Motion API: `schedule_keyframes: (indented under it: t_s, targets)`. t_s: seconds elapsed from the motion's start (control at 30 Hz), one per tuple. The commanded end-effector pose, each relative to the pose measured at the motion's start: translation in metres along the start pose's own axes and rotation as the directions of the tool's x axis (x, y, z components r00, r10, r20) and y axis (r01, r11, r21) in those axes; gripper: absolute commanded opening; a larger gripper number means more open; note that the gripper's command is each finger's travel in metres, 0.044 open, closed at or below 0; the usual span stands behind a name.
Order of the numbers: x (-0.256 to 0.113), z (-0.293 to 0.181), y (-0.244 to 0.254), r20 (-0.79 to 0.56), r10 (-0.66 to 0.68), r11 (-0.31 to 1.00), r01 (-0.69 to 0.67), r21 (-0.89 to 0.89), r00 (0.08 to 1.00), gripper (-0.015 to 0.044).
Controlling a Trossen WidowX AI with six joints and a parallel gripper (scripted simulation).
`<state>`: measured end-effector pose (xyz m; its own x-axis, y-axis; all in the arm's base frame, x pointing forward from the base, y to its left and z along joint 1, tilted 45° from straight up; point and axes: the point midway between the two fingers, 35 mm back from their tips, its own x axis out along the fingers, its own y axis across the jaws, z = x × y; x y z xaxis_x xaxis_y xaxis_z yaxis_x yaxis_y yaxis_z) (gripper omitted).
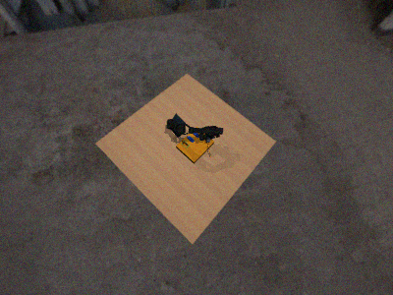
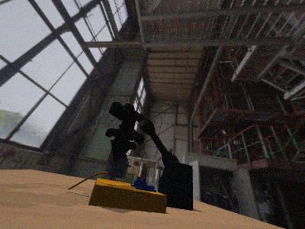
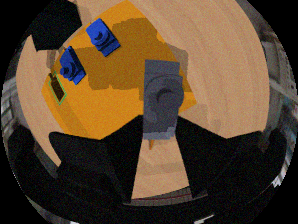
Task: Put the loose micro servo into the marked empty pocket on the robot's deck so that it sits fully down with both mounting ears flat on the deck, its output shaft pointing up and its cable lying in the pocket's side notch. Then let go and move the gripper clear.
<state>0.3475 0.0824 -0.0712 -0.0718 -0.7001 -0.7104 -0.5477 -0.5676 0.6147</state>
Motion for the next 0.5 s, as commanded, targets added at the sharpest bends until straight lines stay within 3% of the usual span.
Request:
schedule_keyframes:
  t_s: [0.0,0.47]
  targets:
    - [-0.005,0.000,0.001,0.001,-0.007,1.000,0.007,0.005,1.000,0.0000]
    - [-0.004,0.023,0.008,0.002,-0.007,1.000,0.007,0.004,1.000,0.0000]
